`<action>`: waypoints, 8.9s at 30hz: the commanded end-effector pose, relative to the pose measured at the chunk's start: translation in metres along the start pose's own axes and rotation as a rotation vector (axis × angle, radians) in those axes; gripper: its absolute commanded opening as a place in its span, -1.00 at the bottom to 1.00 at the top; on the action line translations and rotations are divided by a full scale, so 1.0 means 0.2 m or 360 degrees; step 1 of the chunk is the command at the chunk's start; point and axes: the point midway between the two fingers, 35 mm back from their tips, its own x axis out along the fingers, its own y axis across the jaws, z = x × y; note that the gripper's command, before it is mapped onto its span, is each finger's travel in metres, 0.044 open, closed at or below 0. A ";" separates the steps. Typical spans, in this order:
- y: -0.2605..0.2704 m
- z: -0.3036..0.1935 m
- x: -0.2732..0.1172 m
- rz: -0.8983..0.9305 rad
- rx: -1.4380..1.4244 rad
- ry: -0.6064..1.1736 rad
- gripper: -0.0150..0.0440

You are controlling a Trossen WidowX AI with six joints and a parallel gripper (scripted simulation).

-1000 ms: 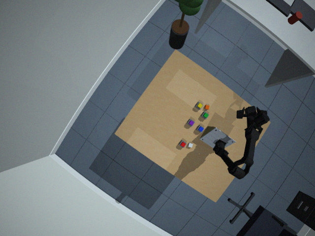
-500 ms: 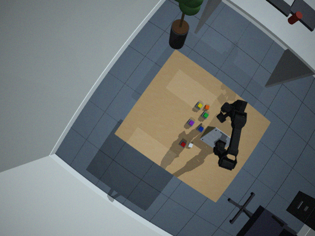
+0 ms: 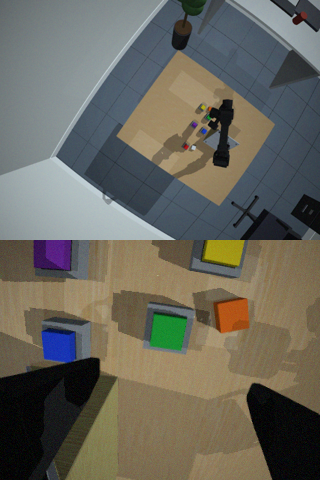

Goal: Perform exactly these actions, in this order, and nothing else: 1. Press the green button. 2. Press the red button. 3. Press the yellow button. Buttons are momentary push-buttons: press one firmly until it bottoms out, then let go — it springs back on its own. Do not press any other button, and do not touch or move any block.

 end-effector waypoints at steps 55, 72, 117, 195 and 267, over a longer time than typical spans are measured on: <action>0.03 0.01 0.49 0.0039 -0.0013 0.0008 -0.42; 0.03 0.01 0.49 0.0039 -0.0013 0.0008 -0.42; 1.54 0.08 -0.03 0.0059 -0.0007 0.0014 -0.42; 1.54 0.08 -0.03 0.0059 -0.0007 0.0014 -0.42; -0.14 0.45 0.49 0.0037 -0.0020 0.0001 -0.42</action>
